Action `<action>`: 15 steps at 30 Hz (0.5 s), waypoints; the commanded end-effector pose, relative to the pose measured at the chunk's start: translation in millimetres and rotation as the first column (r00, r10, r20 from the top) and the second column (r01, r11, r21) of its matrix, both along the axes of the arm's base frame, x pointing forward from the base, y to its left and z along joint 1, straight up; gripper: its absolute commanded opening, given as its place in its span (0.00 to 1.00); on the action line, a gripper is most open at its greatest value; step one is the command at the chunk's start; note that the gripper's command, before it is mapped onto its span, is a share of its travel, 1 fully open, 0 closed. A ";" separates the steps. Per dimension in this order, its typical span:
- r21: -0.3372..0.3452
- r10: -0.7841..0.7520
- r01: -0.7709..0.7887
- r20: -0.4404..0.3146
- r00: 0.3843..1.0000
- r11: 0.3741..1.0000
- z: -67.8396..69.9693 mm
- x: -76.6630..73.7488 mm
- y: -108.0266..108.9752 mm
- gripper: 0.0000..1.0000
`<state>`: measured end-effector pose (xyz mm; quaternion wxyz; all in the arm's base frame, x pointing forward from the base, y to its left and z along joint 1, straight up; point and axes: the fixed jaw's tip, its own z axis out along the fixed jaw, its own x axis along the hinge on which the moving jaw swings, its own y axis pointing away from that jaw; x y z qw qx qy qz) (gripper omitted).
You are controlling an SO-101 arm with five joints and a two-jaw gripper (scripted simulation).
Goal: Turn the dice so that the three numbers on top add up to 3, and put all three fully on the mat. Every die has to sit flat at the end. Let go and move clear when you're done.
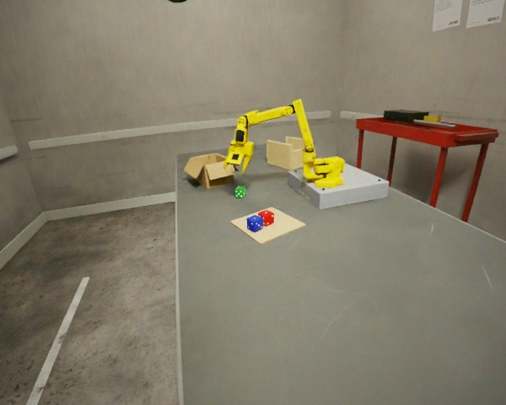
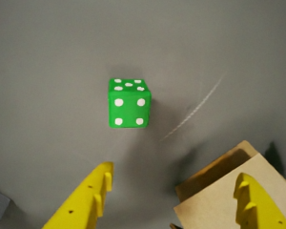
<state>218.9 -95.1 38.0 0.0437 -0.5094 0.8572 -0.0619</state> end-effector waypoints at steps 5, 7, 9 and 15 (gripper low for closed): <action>0.054 0.004 0.003 -0.122 0.993 0.999 -26.6 -11.4 2.9 0.35; 0.056 0.004 0.003 -0.125 0.992 0.998 -27.4 -11.8 3.1 0.35; 0.056 0.004 0.003 -0.126 0.992 0.998 -27.4 -11.8 3.1 0.35; 0.064 0.001 0.009 -0.144 0.990 0.998 -27.7 -14.9 3.3 0.35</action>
